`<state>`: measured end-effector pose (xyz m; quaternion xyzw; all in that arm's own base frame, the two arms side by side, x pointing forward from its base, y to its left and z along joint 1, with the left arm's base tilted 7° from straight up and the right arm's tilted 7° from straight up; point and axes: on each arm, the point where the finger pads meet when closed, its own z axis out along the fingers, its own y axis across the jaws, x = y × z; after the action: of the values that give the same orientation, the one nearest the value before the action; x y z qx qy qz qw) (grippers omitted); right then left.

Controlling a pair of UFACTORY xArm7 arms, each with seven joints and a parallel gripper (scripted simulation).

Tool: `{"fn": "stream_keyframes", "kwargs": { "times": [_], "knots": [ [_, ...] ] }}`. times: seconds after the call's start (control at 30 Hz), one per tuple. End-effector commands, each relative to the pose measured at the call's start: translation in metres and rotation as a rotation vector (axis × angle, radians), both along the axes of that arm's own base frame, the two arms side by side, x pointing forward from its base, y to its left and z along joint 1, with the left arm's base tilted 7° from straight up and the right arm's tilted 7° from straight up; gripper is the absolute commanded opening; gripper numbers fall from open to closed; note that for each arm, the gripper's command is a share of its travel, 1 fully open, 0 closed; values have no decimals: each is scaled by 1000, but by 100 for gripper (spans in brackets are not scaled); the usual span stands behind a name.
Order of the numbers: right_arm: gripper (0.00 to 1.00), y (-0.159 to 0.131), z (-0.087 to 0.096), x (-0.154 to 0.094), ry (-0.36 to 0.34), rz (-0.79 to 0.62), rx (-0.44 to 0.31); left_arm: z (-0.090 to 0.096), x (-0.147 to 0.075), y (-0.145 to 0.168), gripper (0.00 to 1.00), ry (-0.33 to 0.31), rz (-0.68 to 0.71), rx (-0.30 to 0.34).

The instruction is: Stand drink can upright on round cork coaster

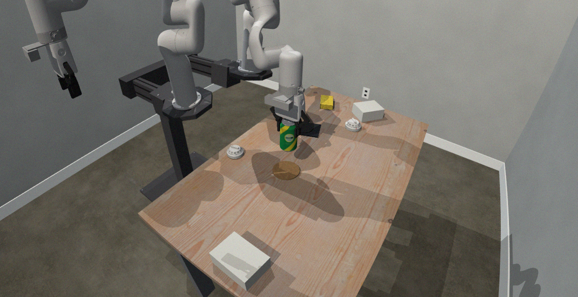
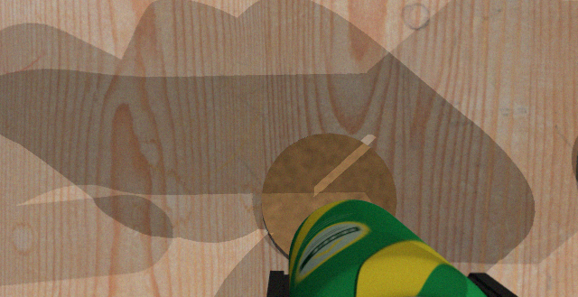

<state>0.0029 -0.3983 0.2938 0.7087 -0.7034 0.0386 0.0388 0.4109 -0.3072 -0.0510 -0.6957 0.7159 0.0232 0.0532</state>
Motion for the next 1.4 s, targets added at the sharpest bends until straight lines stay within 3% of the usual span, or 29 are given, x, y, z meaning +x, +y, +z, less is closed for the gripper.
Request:
{"fn": "stream_keyframes", "kwargs": {
  "times": [0.0,0.17,0.37,0.43,0.53,1.37],
  "knots": [
    [100,-1,2,0,-1,0,-5,-1,2,-12,0,2,2,4],
    [100,-1,2,0,-1,0,-5,-7,2,-12,0,2,2,4],
    [100,-1,2,0,-1,0,-5,-65,5,-6,0,2,1,4],
    [100,-1,2,0,-1,0,-5,-65,5,-6,0,2,1,4],
    [100,-1,2,0,-1,0,-5,-84,6,-3,0,2,2,4],
    [100,-1,2,0,-1,0,-5,-100,6,-1,0,3,3,4]
  ]
}}
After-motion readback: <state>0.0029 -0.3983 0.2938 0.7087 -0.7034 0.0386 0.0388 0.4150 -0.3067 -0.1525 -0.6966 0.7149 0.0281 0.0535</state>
